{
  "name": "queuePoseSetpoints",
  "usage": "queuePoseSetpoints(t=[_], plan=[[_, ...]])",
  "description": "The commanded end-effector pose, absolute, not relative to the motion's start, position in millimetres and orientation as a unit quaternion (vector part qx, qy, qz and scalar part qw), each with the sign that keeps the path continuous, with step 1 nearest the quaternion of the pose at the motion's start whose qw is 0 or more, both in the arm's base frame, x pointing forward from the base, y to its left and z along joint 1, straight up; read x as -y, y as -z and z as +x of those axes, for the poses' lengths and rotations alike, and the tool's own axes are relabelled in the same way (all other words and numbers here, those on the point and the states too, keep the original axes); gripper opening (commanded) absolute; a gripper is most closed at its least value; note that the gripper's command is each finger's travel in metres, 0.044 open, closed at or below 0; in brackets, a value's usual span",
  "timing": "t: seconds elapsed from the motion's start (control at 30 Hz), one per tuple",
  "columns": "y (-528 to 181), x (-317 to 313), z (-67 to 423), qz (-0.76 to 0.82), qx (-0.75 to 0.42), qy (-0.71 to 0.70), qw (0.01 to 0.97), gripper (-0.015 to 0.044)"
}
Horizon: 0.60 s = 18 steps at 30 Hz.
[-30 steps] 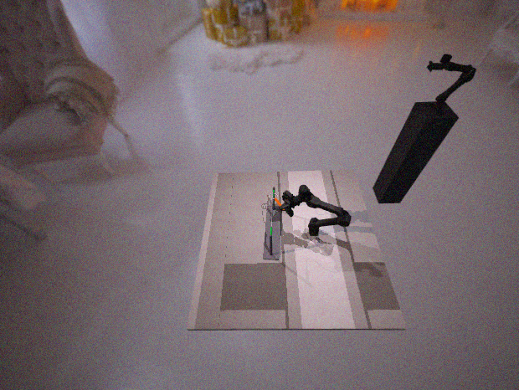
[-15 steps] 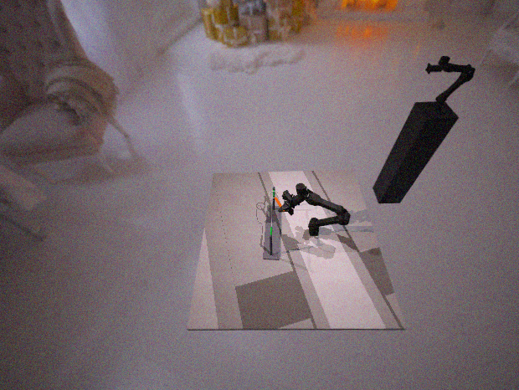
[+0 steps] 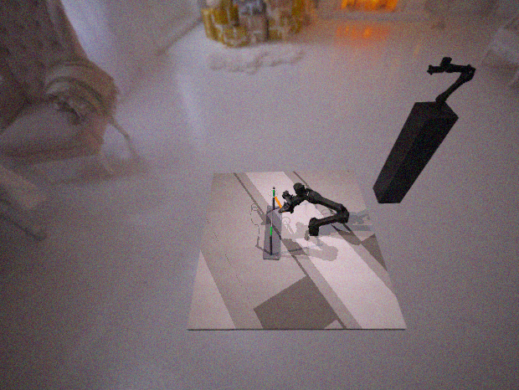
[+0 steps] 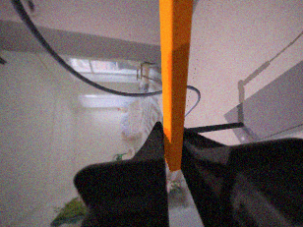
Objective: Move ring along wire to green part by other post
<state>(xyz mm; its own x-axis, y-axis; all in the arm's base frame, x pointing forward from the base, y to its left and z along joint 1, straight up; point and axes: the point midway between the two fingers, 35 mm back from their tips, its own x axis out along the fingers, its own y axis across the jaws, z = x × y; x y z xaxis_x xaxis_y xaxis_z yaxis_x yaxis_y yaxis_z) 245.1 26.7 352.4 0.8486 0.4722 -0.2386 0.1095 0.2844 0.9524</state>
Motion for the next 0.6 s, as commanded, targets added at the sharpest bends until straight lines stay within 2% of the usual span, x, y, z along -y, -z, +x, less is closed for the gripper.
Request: queuePoseSetpoints(t=[0.0,0.57], plan=[[-350,-25,246,0.561,-0.254,-0.108,0.781,-0.0150],[-340,-21,246,0.462,-0.272,-0.068,0.841,-0.0150]])
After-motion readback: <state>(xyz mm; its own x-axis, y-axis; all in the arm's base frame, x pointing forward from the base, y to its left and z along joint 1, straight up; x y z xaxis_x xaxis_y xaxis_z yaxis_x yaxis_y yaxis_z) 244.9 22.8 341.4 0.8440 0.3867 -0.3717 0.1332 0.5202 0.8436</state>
